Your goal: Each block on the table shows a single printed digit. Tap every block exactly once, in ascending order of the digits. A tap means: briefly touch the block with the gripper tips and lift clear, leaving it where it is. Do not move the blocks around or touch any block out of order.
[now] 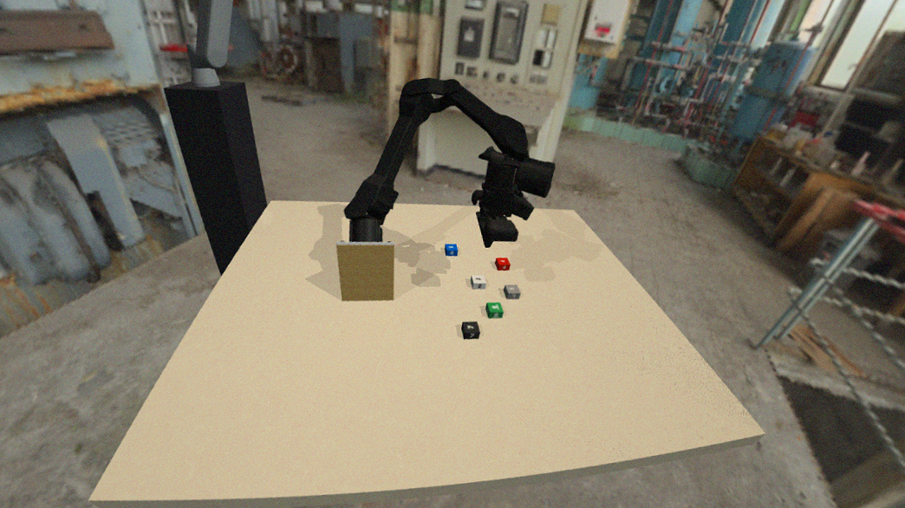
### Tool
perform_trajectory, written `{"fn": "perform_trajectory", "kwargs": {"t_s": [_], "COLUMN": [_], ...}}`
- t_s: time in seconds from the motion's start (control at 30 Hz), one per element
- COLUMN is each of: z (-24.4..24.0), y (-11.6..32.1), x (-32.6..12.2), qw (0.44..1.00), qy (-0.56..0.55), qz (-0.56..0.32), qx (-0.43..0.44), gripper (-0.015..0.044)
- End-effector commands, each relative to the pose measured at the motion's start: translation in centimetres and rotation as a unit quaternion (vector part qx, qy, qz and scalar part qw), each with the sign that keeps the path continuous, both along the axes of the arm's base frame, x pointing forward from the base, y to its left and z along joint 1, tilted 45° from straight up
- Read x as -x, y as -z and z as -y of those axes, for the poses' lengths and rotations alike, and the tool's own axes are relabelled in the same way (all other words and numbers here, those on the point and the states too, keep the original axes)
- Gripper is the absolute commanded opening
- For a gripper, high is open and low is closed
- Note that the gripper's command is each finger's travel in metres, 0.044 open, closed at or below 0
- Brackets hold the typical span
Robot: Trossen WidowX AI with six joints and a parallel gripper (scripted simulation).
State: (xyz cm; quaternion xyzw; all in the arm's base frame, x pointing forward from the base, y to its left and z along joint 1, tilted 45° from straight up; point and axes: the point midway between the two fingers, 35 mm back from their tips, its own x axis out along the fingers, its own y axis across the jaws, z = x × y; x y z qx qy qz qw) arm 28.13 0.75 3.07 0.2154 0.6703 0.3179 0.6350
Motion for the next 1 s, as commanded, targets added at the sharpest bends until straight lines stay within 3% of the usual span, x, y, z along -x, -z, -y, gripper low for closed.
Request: {"fn": "perform_trajectory", "kwargs": {"t_s": [0.0,0.17,0.33,0.57,0.97], "z": [-0.8,-5.7,-6.5,-12.0,-12.9], "y": [-1.2,-5.1,-5.7,-0.2,0.7], "x": [-1.6,-6.3,-6.7,-6.0,-5.8], "qw": [1.0,1.0,1.0,1.0,1.0], "qy": [-0.004,-0.004,-0.004,-0.004,-0.004], "qz": [0.001,0.003,0.003,0.003,0.003], "qx": [0.004,0.001,0.0,-0.002,-0.002], "gripper": [0.002,0.002,0.002,0.002,0.002]}}
